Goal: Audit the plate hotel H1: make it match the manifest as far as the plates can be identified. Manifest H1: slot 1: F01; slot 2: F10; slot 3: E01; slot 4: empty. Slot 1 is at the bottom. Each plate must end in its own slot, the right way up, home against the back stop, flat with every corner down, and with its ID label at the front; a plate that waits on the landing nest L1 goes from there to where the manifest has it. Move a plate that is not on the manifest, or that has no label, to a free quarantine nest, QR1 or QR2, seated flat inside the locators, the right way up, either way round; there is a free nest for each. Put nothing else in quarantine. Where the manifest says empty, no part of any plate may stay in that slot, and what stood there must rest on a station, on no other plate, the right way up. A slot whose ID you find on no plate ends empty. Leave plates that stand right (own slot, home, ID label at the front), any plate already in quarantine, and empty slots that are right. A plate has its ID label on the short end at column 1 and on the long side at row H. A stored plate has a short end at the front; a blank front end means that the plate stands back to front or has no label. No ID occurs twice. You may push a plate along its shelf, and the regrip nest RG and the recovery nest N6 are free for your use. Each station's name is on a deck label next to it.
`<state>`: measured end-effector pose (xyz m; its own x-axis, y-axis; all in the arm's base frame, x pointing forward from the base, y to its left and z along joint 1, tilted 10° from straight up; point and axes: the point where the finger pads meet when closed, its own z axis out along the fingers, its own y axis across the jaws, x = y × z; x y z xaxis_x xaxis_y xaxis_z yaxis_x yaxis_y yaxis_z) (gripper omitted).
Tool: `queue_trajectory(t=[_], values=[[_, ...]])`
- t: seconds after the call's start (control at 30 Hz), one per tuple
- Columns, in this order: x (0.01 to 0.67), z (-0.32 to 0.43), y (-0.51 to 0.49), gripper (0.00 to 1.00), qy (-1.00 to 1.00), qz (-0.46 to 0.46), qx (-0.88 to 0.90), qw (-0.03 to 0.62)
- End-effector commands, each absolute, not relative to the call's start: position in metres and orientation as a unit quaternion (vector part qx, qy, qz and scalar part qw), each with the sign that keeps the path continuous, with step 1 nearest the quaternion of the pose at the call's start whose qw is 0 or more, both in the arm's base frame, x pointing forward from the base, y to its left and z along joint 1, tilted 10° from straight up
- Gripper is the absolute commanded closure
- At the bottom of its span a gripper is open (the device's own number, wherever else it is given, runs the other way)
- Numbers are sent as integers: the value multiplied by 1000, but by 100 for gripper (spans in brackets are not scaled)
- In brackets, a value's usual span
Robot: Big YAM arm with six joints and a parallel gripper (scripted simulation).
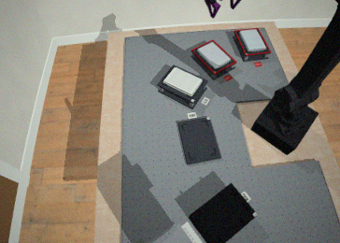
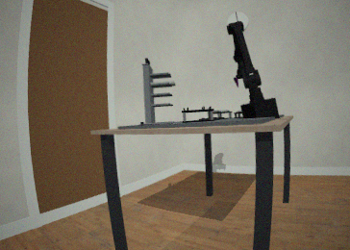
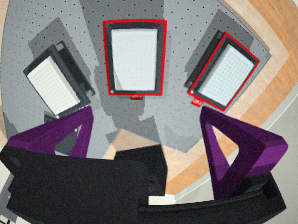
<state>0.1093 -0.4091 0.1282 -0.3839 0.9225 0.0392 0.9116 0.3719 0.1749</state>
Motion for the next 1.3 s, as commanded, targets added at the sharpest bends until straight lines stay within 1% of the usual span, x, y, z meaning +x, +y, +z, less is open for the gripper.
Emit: queue_trajectory(t=[0.0, 0.53, 0.8, 0.83, 0.93, 1.2, 1.27], values=[[126, 143, -403, 0, 826, 78, 557, 41], [165, 151, -379, 0, 885, 74, 456, 50], [182, 154, -368, 0, 880, 75, 466, 49], [184, 145, -367, 0, 879, 83, 467, 39], [193, 156, -361, 0, 880, 76, 466, 49], [215, 161, -346, 0, 880, 77, 466, 49], [219, 162, -342, 0, 895, 75, 436, 51]])
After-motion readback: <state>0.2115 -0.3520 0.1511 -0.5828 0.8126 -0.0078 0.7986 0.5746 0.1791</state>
